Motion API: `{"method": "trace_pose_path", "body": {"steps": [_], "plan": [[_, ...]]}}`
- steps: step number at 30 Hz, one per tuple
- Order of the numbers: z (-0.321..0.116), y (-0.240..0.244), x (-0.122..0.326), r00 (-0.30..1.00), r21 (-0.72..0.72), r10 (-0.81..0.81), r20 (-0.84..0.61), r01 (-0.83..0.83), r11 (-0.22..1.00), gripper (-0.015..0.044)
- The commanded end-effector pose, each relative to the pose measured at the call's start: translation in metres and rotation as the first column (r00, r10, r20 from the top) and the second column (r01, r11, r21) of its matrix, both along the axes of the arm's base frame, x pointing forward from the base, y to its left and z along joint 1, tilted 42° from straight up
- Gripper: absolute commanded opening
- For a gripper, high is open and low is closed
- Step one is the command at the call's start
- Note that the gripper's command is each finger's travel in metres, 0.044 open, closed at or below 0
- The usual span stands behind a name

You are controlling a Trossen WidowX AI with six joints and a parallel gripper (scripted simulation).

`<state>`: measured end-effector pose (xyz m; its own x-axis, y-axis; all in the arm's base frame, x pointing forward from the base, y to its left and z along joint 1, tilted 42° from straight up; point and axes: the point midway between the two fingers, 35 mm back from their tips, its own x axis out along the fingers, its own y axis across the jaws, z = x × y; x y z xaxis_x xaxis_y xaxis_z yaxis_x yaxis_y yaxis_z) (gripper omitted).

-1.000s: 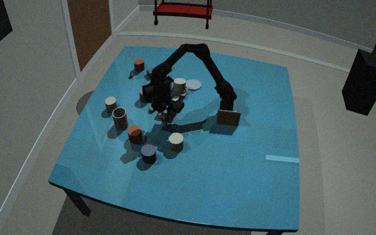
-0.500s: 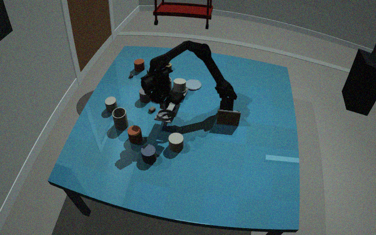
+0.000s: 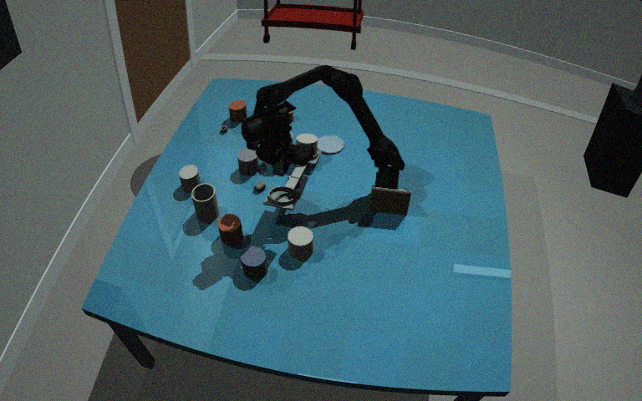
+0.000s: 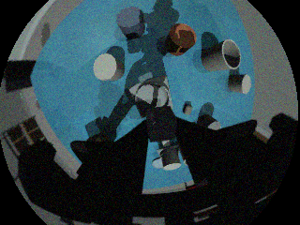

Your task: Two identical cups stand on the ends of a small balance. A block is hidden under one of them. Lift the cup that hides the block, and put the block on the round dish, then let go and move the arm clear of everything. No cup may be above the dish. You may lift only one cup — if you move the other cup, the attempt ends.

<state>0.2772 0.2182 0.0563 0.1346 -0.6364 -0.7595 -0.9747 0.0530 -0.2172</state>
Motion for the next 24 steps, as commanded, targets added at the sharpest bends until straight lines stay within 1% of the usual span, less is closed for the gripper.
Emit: {"method": "trace_pose_path", "body": {"steps": [1, 13, 24], "plan": [[0.015, -0.017, 0.012, 1.000, 0.029, -0.004, 0.003, 0.004, 1.000, 0.0000], [0.059, -0.086, 0.038, 1.000, 0.092, 0.002, 0.014, -0.003, 0.996, 0.0000], [0.095, -0.159, 0.041, 0.999, 0.104, -0.006, 0.050, 0.001, 0.995, 0.0000]]}}
